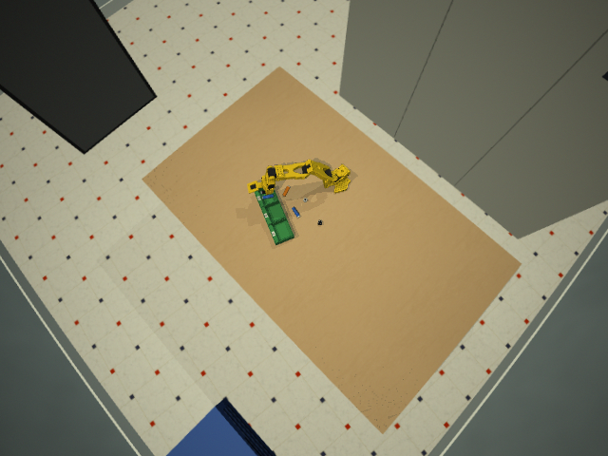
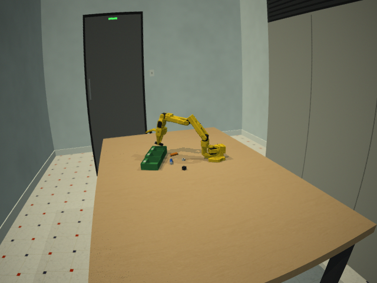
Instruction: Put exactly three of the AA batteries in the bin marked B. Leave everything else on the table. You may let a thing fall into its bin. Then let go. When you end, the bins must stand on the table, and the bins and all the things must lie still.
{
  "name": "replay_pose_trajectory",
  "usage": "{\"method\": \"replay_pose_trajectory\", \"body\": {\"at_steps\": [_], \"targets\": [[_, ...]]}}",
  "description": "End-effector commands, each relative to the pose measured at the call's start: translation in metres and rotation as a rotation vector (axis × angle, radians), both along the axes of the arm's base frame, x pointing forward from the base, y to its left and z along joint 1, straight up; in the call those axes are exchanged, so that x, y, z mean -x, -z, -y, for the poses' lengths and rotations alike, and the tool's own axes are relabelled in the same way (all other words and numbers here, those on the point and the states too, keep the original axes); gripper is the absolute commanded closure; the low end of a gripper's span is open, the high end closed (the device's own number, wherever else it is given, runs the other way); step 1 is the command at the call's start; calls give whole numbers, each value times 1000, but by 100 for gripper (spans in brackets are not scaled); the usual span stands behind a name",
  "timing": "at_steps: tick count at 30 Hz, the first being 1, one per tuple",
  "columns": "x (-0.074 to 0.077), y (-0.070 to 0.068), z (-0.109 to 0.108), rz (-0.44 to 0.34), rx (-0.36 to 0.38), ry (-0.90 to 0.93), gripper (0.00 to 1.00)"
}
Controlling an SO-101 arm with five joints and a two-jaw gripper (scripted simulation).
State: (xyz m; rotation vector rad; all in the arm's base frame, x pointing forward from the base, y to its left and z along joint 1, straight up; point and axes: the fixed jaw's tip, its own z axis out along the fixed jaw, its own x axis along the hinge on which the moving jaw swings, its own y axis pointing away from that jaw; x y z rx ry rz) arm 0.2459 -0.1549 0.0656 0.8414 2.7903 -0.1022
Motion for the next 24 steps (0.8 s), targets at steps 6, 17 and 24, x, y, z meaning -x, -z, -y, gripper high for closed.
{"method": "replay_pose_trajectory", "body": {"at_steps": [6,17,24], "targets": [[-3,-15,5,65,45,-1,100],[-4,-8,5,65,45,-1,100],[-4,-5,5,65,45,-1,100]]}}
